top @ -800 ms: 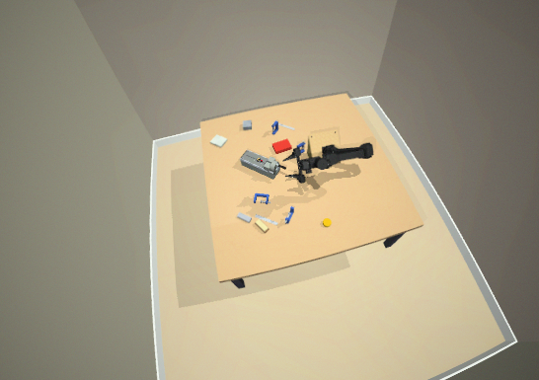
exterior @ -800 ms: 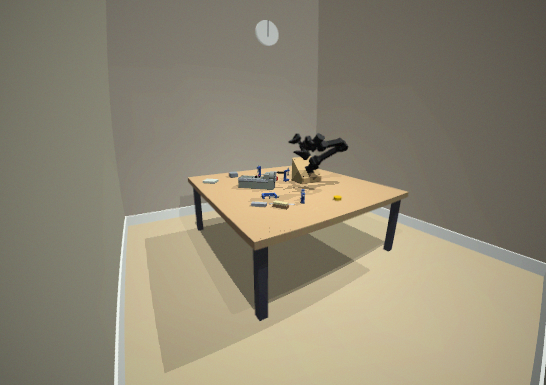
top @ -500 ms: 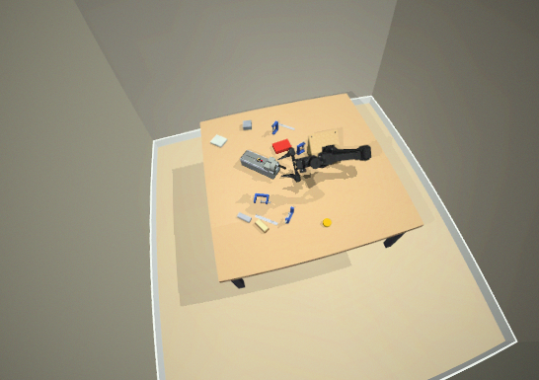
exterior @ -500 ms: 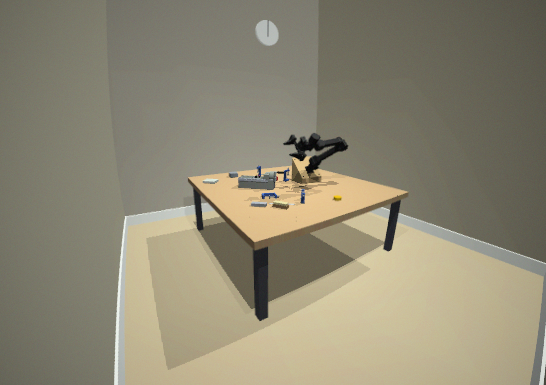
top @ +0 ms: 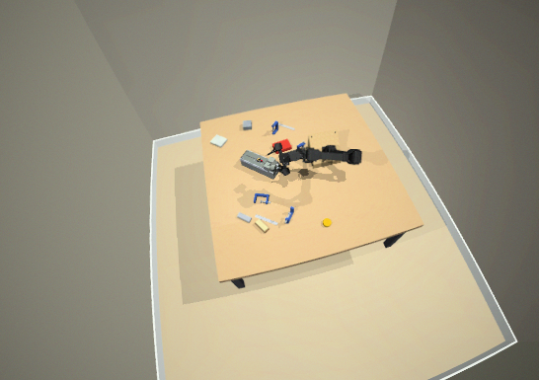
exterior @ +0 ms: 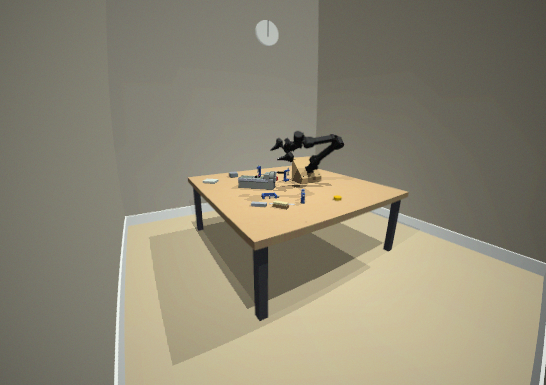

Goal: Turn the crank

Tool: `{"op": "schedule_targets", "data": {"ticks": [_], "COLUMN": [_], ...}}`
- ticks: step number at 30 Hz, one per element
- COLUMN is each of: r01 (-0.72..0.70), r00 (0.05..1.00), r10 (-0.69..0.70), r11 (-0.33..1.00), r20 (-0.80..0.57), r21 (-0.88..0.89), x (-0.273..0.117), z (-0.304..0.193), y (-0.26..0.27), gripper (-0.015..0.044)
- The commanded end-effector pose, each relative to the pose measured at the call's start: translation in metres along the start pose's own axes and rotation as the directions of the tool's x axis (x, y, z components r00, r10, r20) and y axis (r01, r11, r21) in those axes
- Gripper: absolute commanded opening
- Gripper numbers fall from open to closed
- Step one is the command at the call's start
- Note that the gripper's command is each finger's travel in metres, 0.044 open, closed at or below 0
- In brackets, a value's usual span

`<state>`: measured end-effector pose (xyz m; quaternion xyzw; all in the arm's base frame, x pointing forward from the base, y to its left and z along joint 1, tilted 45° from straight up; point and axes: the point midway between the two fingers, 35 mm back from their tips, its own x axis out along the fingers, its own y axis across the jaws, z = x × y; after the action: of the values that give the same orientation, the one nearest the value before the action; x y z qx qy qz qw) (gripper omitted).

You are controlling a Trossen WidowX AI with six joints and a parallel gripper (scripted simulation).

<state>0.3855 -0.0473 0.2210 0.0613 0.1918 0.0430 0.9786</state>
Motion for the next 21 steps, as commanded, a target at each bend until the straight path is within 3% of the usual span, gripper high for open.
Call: {"op": "schedule_targets", "data": {"ticks": [1,21], "r01": [-0.028,-0.142], "r00": [0.997,0.92], "r10": [0.031,0.272], "r11": [0.999,0.903], "r20": [-0.066,-0.281], "r21": [0.034,0.406], "x": [0.014,0.057], "z": [-0.013,-0.097], "y": [-0.013,-0.085], "gripper": [0.044,0.044]}}
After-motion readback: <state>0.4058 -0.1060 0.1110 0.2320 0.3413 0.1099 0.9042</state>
